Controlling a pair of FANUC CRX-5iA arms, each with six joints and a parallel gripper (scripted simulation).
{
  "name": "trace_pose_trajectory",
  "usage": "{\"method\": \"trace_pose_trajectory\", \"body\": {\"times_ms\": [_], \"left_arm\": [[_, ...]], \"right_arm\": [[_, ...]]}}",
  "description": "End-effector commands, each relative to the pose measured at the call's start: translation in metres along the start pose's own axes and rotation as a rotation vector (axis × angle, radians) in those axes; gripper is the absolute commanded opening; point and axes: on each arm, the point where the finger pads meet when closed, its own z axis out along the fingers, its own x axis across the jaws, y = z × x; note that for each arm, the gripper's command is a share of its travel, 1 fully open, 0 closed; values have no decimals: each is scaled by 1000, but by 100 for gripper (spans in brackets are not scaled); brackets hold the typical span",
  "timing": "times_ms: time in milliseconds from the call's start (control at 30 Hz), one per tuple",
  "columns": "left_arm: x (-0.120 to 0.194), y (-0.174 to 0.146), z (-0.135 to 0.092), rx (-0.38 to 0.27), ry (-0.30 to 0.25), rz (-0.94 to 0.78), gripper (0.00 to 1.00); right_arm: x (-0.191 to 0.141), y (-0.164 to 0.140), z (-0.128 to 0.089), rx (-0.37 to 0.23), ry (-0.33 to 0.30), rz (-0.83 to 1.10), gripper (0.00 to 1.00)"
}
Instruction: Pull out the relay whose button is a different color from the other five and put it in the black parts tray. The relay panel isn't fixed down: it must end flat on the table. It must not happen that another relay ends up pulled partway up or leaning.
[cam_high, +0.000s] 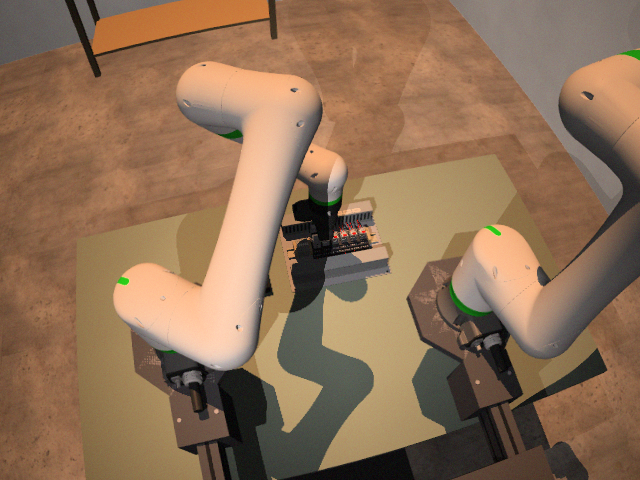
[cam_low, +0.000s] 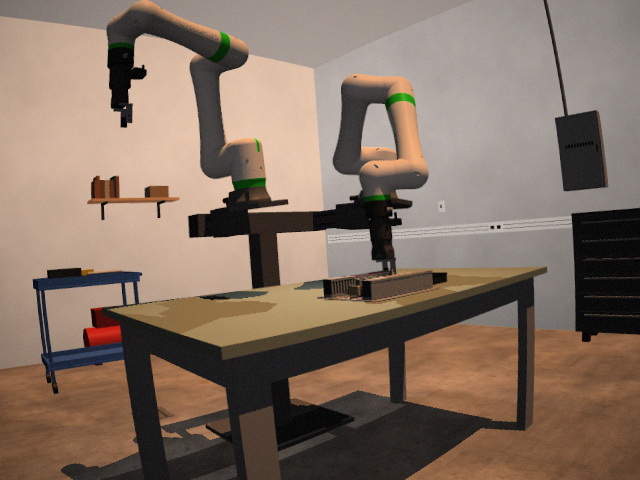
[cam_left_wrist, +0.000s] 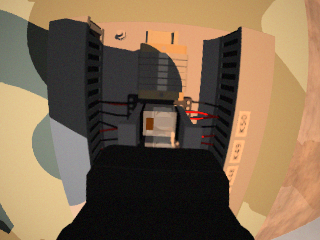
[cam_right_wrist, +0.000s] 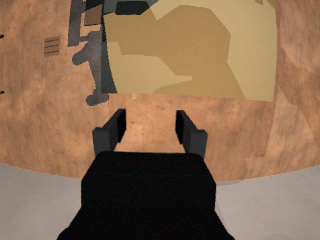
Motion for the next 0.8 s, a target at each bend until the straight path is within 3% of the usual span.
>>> {"method": "trace_pose_trajectory", "body": {"times_ms": [0,767], "left_arm": [[1,1,-1,-2,-23,0,0],[1,1,-2,-2,-34,0,0]], "right_arm": [[0,0,-1,-2,0,0,100],[0,0,-1,-2,0,0,100]]}}
